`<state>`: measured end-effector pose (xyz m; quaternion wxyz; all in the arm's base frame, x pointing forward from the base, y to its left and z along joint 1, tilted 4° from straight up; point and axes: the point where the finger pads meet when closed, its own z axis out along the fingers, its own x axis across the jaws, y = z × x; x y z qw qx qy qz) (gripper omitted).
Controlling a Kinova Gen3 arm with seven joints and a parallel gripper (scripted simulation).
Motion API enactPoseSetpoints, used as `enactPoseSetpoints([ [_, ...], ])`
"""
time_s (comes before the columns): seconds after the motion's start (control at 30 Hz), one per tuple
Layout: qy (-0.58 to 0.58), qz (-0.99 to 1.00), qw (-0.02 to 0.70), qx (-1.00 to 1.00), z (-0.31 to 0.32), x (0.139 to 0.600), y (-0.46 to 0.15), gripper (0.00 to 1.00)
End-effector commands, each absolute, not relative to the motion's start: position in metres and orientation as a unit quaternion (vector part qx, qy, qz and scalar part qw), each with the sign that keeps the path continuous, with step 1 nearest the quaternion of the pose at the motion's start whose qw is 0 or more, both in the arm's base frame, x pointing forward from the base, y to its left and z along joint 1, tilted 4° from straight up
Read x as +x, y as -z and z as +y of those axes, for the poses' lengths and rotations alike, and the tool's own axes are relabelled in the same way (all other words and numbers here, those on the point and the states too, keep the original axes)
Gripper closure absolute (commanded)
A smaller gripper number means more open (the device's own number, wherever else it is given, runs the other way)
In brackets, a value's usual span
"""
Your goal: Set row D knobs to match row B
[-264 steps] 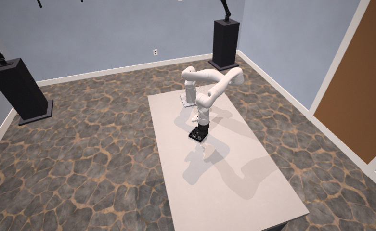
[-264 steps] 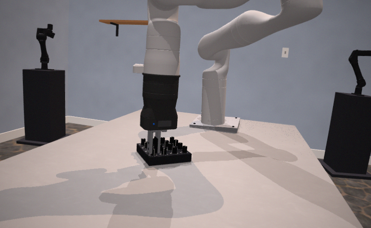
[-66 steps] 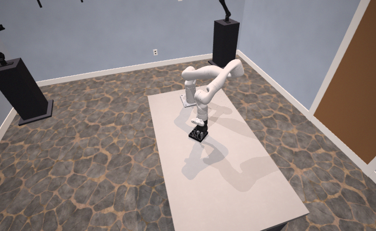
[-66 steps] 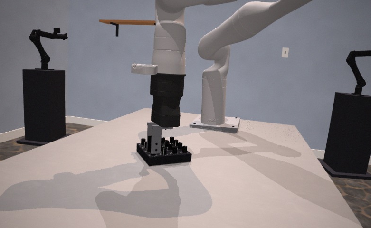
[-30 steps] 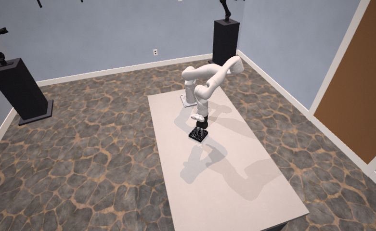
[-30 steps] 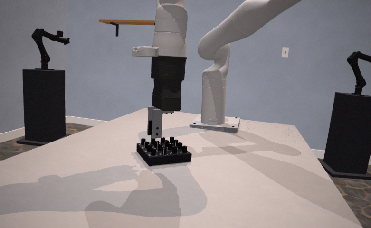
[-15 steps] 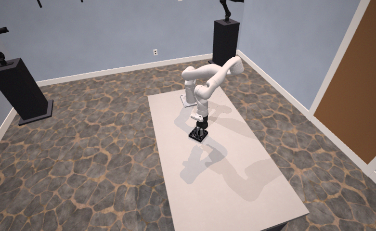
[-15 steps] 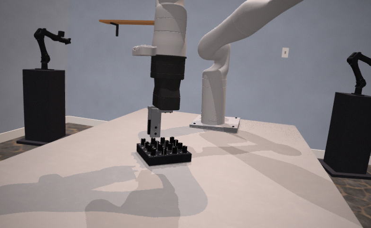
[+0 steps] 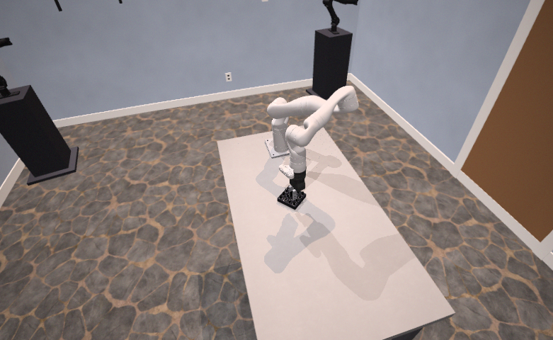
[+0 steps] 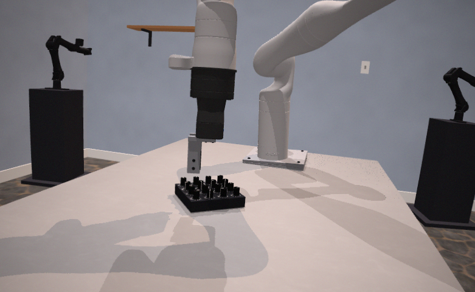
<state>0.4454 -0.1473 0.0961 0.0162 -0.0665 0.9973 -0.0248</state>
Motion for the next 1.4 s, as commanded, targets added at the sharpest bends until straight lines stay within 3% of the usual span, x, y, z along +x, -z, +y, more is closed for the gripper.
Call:
enactPoseSetpoints([
  [0.0,0.026,0.999,0.015,-0.031,-0.15,0.445,-0.097,0.54],
  [0.8,0.019,0.934,0.025,0.355,-0.148,0.443,-0.106,0.54],
  [1.37,0.015,0.869,0.028,0.494,-0.141,0.445,-0.11,0.54],
])
